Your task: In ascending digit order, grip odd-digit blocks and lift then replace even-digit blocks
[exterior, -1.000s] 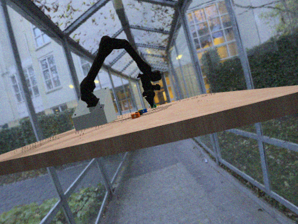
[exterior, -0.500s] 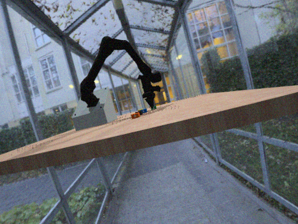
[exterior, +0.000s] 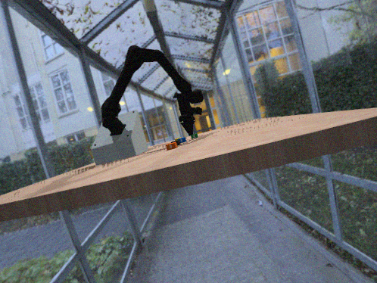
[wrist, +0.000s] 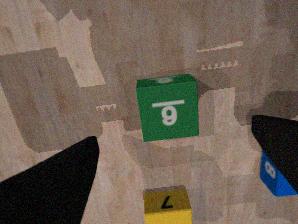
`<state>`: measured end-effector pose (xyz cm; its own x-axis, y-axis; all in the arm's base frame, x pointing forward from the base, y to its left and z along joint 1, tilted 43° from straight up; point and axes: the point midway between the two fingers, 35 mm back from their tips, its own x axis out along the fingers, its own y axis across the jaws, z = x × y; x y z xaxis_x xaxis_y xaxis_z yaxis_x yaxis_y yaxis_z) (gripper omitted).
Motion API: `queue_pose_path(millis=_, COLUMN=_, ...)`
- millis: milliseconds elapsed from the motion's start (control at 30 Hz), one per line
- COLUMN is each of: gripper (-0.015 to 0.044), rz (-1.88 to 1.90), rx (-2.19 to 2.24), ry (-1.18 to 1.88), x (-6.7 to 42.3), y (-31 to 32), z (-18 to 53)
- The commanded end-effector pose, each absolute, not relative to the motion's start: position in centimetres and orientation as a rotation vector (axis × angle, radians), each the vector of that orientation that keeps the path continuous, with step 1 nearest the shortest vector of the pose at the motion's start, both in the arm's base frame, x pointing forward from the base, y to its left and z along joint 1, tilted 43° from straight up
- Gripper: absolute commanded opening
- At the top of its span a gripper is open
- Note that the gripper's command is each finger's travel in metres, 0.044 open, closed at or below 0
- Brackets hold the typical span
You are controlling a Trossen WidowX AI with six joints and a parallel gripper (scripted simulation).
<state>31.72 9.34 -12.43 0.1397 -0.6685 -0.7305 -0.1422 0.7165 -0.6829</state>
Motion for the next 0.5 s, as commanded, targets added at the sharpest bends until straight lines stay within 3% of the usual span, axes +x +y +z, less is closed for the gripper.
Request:
queue_pose_path(millis=0, gripper=0.0400, rz=-0.420, rx=-0.712, ry=1.387, x=31.8, y=11.2, z=-10.6)
queue_pose_path(millis=133, gripper=0.0400, rz=-0.420, rx=-0.712, ry=1.387, x=31.8, y=11.2, z=-10.6)
queue_pose_path(millis=333, gripper=0.0243, rz=-0.417, rx=-0.709, ry=1.389, x=30.6, y=16.4, z=-5.0)
queue_pose_path(millis=467, gripper=0.0138, rz=-0.417, rx=-0.709, ry=1.389, x=30.5, y=16.6, z=-4.7)
